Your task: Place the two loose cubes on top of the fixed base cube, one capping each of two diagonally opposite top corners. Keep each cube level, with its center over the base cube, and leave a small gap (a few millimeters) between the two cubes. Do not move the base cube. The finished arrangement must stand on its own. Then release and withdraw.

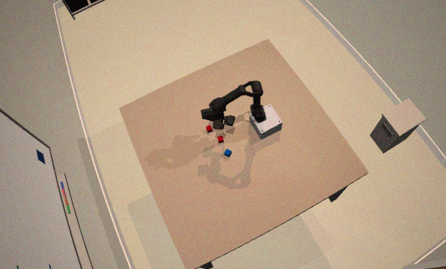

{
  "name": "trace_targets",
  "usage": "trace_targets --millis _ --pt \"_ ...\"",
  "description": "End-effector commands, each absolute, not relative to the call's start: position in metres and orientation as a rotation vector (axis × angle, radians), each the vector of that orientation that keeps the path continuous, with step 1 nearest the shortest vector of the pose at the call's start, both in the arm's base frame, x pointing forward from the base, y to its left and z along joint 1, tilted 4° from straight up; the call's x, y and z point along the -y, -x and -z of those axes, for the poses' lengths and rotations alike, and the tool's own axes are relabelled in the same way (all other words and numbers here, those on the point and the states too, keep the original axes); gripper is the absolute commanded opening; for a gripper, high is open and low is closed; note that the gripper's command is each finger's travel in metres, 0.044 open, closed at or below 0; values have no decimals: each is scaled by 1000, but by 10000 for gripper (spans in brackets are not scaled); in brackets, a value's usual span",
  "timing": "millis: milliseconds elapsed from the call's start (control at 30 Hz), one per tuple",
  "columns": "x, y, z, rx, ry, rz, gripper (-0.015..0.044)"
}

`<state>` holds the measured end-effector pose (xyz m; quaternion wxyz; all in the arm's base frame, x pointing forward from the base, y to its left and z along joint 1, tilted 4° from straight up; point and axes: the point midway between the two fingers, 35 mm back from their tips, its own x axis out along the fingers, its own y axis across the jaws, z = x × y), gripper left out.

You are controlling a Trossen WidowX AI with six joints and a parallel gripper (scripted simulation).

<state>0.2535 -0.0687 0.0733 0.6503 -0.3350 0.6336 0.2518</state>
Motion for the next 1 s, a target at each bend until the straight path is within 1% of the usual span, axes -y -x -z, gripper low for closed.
trace_targets --millis 0,67,133,333,533,967 --pt "37 -276 -77 -1325 930 -828 265" --pt "19 -286 -80 -1251 1018 -954 265" --pt "13 -289 -81 -1223 1050 -1000 265" --pt "13 -291 -74 -1223 1050 -1000 265" --pt "11 -294 -20 -1223 1049 -1000 265" --pt "10 -296 -1 -1223 1049 -1000 265"
